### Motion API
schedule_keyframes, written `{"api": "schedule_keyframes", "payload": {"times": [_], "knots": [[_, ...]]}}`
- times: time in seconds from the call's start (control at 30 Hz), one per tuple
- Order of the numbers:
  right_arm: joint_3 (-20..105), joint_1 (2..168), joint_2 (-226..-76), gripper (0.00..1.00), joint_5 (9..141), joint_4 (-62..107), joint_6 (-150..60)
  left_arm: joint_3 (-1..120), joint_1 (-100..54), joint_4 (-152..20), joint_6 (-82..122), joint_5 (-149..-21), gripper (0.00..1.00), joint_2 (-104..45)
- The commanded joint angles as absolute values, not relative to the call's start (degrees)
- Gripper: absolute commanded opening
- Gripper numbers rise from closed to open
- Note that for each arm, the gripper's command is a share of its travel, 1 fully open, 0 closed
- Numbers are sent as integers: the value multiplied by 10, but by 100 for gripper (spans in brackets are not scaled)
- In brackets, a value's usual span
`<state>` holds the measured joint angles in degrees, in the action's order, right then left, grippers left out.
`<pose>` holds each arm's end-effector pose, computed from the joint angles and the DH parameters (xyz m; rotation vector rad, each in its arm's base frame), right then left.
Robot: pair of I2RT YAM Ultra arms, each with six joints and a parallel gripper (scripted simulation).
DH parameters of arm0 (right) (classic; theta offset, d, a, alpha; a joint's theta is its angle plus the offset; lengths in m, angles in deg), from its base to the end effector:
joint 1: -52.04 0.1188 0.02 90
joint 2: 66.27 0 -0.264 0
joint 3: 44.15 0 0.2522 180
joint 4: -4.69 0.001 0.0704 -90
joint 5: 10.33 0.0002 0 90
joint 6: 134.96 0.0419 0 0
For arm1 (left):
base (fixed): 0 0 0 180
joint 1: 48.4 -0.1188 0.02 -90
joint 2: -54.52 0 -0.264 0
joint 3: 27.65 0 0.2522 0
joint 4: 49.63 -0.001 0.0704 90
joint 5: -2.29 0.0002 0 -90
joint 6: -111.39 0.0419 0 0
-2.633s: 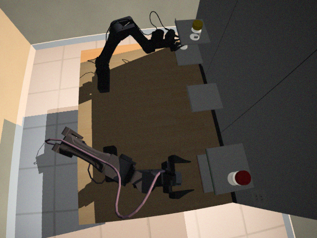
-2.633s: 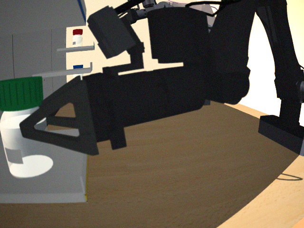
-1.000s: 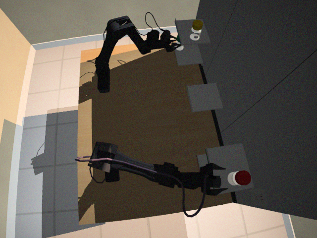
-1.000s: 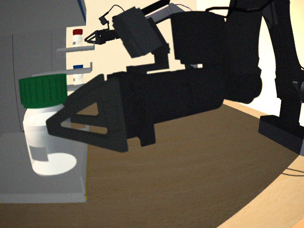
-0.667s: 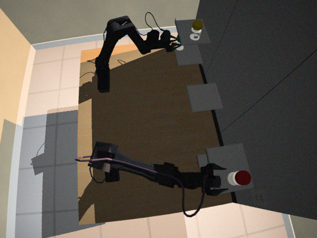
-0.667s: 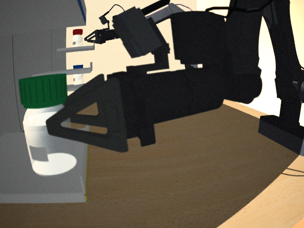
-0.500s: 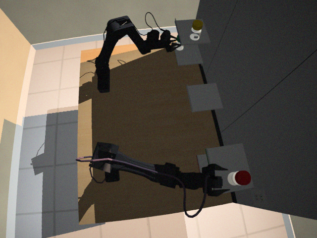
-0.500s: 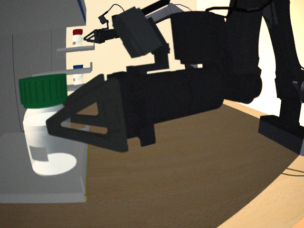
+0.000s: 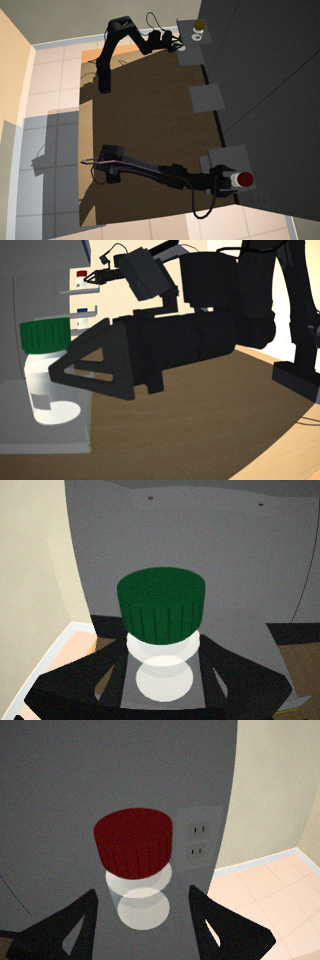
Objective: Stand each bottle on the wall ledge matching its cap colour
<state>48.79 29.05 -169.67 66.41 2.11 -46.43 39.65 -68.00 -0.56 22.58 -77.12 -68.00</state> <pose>0.4085 -0.1618 0.3144 0.1480 1.6997 -0.1204 0.3948 0.1335 0.1221 -0.1301 1.6726 0.1185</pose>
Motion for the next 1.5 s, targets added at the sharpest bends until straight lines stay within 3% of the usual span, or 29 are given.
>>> {"api": "schedule_keyframes", "payload": {"times": [0.0, 0.47, 0.9, 0.93, 1.47], "knots": [[519, 300, -1704, 81, 672, 21, -461, 394, -677, -3, 226, -765, 50, -671], [565, 305, -1743, 81, 677, 29, -460, 425, -680, -140, 227, -758, 50, -559], [575, 306, -1745, 81, 677, 27, -460, 422, -681, -132, 228, -759, 50, -557], [575, 306, -1745, 72, 677, 27, -460, 420, -681, -131, 228, -759, 50, -556], [568, 302, -1740, 55, 672, 21, -463, 380, -690, -136, 229, -755, 50, -537]]}}
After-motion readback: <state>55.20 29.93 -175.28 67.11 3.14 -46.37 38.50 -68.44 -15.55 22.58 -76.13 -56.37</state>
